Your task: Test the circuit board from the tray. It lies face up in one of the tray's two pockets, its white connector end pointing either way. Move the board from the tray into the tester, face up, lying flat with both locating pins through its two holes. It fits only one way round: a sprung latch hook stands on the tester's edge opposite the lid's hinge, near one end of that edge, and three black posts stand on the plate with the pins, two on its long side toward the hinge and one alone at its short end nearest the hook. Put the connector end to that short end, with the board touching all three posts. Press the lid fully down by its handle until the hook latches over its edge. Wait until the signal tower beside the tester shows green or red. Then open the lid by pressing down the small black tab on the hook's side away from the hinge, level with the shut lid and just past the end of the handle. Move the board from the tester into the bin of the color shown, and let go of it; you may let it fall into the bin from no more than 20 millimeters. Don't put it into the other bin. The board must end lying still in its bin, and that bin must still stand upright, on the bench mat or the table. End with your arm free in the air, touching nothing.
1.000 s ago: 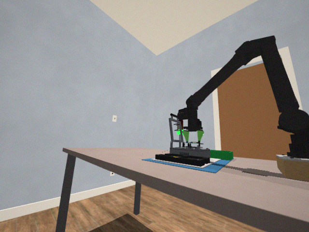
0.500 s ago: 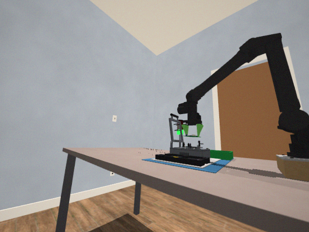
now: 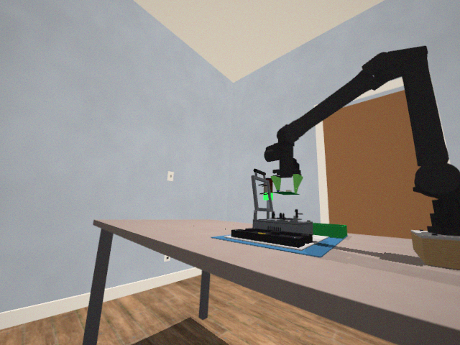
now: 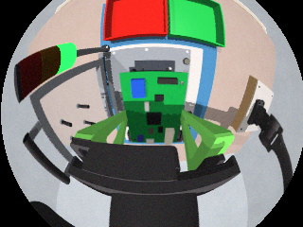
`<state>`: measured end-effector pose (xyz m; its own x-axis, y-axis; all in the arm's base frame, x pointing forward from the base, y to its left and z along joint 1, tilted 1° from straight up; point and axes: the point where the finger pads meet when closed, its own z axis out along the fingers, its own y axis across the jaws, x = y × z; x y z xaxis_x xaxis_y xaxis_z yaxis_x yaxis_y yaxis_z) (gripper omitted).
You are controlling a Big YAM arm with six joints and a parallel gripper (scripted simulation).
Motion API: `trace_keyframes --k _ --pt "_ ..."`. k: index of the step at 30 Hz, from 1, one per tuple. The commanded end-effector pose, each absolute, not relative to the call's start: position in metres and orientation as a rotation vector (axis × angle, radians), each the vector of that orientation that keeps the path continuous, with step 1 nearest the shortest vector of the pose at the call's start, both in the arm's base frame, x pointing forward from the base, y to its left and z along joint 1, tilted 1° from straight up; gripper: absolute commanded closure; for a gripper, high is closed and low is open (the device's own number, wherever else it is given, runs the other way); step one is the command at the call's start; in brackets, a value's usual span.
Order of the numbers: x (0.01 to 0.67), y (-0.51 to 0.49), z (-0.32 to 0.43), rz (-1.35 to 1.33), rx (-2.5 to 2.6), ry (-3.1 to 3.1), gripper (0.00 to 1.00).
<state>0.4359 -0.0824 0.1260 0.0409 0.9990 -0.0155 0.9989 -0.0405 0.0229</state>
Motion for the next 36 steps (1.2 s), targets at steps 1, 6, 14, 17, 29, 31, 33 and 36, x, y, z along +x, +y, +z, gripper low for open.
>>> trace_keyframes --k 1,6,14,17,29,31,33,36 --pt "0.449 -0.085 0.145 0.035 2.235 2.133 0.28" --pt "0.450 -0.085 0.147 0.039 2.233 2.131 0.28" --pt "0.450 -0.085 0.147 0.039 2.233 2.131 0.28" --pt "0.450 -0.085 0.147 0.039 2.233 2.131 0.28" --pt "0.432 -0.093 0.137 0.027 2.234 2.142 0.28" --pt "0.433 -0.095 0.138 0.037 2.228 2.135 0.28" --pt "0.432 -0.098 0.122 0.007 2.248 2.155 0.28" --pt "0.426 -0.108 0.130 0.029 2.232 2.140 0.28"
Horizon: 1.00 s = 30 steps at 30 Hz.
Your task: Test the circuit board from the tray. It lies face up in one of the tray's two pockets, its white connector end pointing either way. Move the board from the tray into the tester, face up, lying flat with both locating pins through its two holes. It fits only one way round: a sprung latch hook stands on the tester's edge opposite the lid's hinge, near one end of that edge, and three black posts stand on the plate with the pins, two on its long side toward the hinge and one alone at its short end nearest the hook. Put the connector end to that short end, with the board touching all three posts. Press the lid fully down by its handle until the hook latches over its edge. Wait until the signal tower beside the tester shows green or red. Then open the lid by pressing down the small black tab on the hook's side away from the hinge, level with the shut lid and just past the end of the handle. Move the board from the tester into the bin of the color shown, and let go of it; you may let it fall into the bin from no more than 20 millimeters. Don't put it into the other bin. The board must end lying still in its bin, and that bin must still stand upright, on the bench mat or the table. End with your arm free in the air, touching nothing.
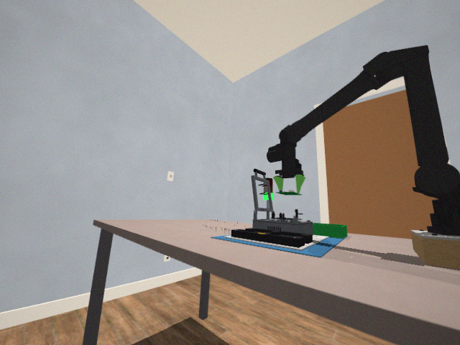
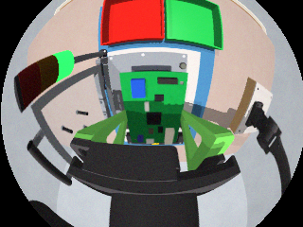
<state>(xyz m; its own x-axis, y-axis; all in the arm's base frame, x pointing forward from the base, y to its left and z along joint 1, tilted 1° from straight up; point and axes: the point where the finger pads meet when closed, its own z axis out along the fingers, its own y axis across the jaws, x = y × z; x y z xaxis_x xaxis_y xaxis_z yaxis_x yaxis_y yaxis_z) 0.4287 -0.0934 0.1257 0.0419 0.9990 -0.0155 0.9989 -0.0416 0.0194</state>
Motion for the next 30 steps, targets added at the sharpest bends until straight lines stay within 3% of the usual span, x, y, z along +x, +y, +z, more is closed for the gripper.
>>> trace_keyframes --k 1,30 --pt "0.424 -0.112 0.133 0.035 2.227 2.135 0.28" --pt "0.338 -0.257 0.075 0.003 2.247 2.154 0.28"
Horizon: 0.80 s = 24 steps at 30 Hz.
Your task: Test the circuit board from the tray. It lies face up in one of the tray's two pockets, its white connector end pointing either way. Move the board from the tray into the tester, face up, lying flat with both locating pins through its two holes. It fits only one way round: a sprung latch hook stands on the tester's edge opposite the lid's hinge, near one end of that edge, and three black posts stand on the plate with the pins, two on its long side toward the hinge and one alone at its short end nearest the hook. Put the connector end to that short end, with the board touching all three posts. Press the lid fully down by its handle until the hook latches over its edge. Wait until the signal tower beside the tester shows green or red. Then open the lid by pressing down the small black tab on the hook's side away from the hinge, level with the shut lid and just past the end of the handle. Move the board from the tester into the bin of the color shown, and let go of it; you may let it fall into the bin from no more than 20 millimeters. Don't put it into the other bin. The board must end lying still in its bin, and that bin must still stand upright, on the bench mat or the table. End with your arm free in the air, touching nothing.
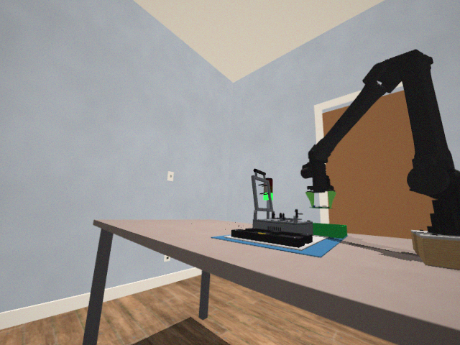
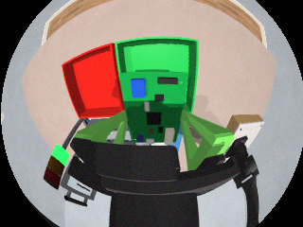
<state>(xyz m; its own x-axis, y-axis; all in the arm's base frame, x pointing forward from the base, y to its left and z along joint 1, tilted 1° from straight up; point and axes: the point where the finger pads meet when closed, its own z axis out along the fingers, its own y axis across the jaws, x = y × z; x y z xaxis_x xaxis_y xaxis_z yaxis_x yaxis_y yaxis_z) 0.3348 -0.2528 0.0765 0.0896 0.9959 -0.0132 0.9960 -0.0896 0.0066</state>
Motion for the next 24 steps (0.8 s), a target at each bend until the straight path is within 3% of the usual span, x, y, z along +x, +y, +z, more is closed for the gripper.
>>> trace_keyframes --k 1,24 --pt "0.337 -0.263 0.075 0.004 2.244 2.151 0.28" --pt "0.336 -0.287 0.080 0.005 2.209 2.140 0.28"
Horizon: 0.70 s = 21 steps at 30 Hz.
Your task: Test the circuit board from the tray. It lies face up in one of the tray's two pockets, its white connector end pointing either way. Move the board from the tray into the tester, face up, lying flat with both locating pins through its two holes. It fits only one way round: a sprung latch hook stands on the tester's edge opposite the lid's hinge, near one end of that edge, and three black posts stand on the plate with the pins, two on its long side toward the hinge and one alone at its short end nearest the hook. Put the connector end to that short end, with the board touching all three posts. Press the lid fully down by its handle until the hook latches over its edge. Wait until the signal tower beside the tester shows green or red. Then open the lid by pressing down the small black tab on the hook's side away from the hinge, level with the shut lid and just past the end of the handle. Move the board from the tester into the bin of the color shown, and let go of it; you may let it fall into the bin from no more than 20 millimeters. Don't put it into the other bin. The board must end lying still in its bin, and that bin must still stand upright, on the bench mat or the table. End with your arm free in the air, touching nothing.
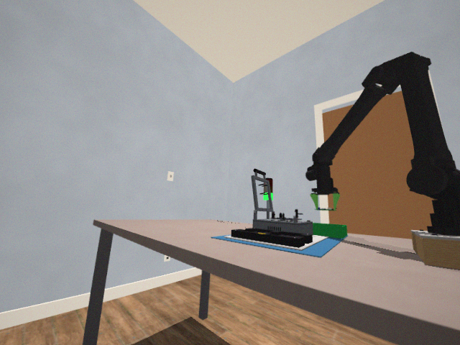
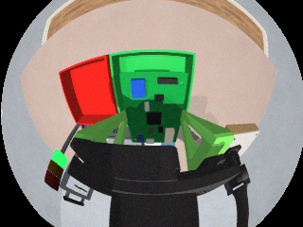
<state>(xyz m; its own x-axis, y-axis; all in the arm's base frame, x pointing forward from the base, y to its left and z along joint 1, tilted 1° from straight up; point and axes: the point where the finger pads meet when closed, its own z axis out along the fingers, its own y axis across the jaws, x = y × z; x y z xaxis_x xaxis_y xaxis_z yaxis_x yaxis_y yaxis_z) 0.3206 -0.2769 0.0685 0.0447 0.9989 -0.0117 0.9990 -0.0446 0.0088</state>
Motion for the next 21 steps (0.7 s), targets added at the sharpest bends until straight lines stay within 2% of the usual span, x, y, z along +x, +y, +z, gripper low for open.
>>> trace_keyframes --k 1,21 --pt "0.336 -0.287 0.080 0.005 2.209 2.140 0.28" --pt "0.327 -0.279 0.061 0.000 2.235 2.165 0.28"
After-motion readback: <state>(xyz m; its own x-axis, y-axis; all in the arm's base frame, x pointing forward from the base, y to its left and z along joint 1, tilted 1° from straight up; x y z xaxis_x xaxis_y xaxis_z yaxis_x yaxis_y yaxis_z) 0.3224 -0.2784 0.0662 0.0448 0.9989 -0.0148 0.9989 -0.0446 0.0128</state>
